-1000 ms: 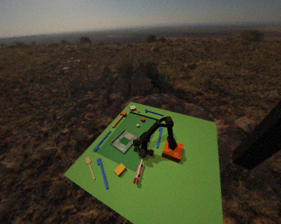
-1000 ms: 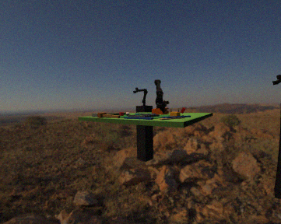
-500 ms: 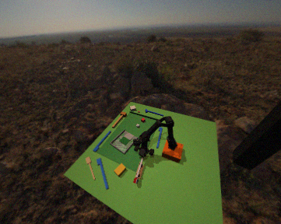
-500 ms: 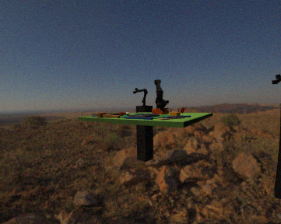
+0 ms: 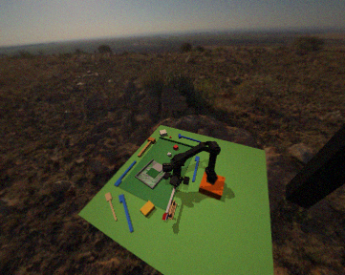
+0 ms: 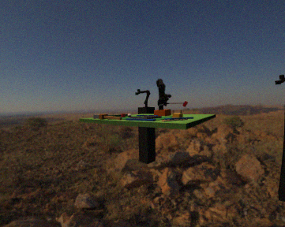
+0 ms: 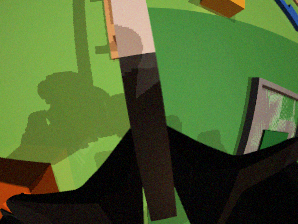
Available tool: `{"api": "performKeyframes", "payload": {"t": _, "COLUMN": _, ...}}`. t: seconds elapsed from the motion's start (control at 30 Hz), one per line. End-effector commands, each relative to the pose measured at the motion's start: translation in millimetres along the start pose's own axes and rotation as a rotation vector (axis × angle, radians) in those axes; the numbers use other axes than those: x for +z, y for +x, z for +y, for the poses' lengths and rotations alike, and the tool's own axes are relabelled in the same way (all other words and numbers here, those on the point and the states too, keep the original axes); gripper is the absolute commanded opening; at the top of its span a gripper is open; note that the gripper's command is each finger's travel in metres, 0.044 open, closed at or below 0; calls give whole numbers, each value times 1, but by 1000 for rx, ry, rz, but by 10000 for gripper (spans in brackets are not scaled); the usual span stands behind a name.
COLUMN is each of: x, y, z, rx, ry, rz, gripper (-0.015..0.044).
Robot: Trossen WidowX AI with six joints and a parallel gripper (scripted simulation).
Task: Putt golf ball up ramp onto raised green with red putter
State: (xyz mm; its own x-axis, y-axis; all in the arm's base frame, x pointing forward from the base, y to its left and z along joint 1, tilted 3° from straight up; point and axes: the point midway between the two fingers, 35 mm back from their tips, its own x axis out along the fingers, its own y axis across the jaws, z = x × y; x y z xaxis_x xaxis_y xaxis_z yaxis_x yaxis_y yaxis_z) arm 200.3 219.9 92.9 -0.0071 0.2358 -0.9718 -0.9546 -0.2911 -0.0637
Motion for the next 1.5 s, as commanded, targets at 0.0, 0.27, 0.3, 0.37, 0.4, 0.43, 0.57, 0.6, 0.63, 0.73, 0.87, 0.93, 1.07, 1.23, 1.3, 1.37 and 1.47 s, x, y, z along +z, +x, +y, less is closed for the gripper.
{"api": "performKeyframes", "payload": {"t": 0.0, "x": -3, "y": 0, "z": -2, "rx": -1, "ry": 17, "rz": 2, "gripper": 0}}
{"api": "performKeyframes", "payload": {"t": 0.27, "x": -37, "y": -9, "z": -19, "rx": -25, "ry": 186, "rz": 22, "gripper": 0}}
{"api": "performKeyframes", "payload": {"t": 0.3, "x": -42, "y": -10, "z": -21, "rx": -29, "ry": 212, "rz": 26, "gripper": 0}}
{"api": "performKeyframes", "payload": {"t": 0.37, "x": -52, "y": -13, "z": -26, "rx": -37, "ry": 263, "rz": 35, "gripper": 0}}
{"api": "performKeyframes", "payload": {"t": 0.4, "x": -57, "y": -14, "z": -28, "rx": -42, "ry": 289, "rz": 39, "gripper": 0}}
{"api": "performKeyframes", "payload": {"t": 0.43, "x": -62, "y": -16, "z": -30, "rx": -46, "ry": 315, "rz": 44, "gripper": 0}}
{"api": "performKeyframes", "payload": {"t": 0.57, "x": -84, "y": -22, "z": -36, "rx": -62, "ry": 418, "rz": 61, "gripper": 0}}
{"api": "performKeyframes", "payload": {"t": 0.6, "x": -89, "y": -24, "z": -38, "rx": -66, "ry": 446, "rz": 64, "gripper": 0}}
{"api": "performKeyframes", "payload": {"t": 0.63, "x": -94, "y": -26, "z": -39, "rx": -70, "ry": 473, "rz": 67, "gripper": 0}}
{"api": "performKeyframes", "payload": {"t": 0.73, "x": -110, "y": -31, "z": -42, "rx": -83, "ry": 557, "rz": 77, "gripper": 0}}
{"api": "performKeyframes", "payload": {"t": 0.87, "x": -131, "y": -38, "z": -45, "rx": -99, "ry": 668, "rz": 89, "gripper": 0}}
{"api": "performKeyframes", "payload": {"t": 0.93, "x": -142, "y": -41, "z": -46, "rx": -108, "ry": 723, "rz": 95, "gripper": 0}}
{"api": "performKeyframes", "payload": {"t": 1.07, "x": -164, "y": -49, "z": -47, "rx": -124, "ry": 834, "rz": 107, "gripper": 0}}
{"api": "performKeyframes", "payload": {"t": 1.23, "x": -191, "y": -58, "z": -45, "rx": -144, "ry": 973, "rz": 121, "gripper": 0}}
{"api": "performKeyframes", "payload": {"t": 1.3, "x": -201, "y": -62, "z": -44, "rx": -153, "ry": 1029, "rz": 126, "gripper": 0}}
{"api": "performKeyframes", "payload": {"t": 1.37, "x": -212, "y": -65, "z": -42, "rx": -161, "ry": 1084, "rz": 131, "gripper": 0}}
{"api": "performKeyframes", "payload": {"t": 1.47, "x": -228, "y": -71, "z": -38, "rx": -173, "ry": 1168, "rz": 139, "gripper": 0}}
